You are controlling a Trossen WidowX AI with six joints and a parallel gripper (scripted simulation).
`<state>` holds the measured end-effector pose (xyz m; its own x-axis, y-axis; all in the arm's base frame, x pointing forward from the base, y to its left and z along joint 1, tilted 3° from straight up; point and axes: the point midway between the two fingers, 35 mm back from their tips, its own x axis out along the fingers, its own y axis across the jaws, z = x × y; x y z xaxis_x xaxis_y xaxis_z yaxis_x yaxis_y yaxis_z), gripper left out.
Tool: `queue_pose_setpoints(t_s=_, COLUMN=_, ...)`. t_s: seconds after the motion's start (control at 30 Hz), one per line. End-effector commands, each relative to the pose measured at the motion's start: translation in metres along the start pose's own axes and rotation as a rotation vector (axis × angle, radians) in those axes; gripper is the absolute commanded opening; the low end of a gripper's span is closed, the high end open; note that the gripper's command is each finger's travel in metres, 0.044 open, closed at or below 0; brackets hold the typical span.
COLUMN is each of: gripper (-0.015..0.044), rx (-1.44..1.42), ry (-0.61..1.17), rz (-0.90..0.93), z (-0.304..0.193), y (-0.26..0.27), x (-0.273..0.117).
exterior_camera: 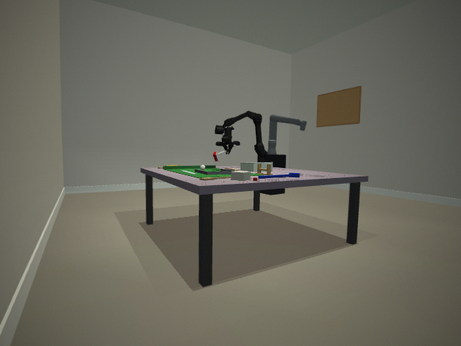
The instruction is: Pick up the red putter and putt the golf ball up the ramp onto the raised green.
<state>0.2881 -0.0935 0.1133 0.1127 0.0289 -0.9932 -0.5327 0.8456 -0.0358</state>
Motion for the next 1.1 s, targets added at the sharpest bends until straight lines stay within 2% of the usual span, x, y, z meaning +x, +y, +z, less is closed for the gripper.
queue_pose_setpoints(t_s=0.0, gripper=0.0000, rx=0.109, ry=0.012, rz=-0.015, z=-0.016, y=-0.017, x=-0.005)
queue_pose_setpoints(t_s=0.8, gripper=0.0000, rx=0.731, ry=0.092, rz=-0.094, z=-0.138, y=-0.087, x=-0.031)
queue_pose_setpoints(t_s=1.07, gripper=0.0000, rx=0.748, ry=0.095, rz=-0.096, z=-0.142, y=-0.089, x=-0.025)
